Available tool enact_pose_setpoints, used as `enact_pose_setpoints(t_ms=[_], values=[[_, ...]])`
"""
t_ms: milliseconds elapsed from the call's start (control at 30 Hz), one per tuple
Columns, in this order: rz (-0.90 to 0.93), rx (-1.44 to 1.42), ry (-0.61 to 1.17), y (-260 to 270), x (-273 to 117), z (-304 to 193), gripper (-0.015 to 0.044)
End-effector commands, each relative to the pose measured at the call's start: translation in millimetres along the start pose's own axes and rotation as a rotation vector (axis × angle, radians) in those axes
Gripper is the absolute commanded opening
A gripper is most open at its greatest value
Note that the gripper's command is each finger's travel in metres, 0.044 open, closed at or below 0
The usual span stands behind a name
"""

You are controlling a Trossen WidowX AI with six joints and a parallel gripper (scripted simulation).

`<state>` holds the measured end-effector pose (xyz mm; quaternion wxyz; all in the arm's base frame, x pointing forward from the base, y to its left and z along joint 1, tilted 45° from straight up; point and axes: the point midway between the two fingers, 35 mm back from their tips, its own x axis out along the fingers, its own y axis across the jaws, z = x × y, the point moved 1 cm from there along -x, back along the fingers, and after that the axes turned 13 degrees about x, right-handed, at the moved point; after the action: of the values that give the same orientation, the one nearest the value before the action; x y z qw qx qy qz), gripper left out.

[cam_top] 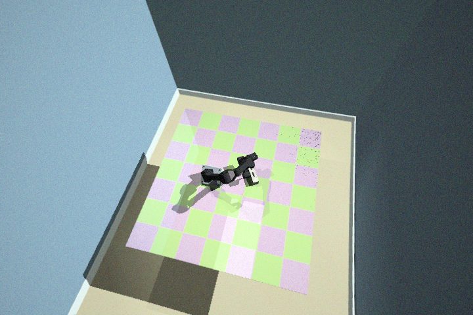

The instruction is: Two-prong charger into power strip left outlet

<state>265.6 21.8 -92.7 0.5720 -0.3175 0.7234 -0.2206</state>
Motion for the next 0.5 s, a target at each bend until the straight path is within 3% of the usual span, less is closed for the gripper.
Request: enact_pose_setpoints(t_ms=[0, 467], values=[[0.002, 0.005, 0.001, -1, 0, -5, 0.044], [0.002, 0.004, 0.002, -4, 1, -19, 0.044]])
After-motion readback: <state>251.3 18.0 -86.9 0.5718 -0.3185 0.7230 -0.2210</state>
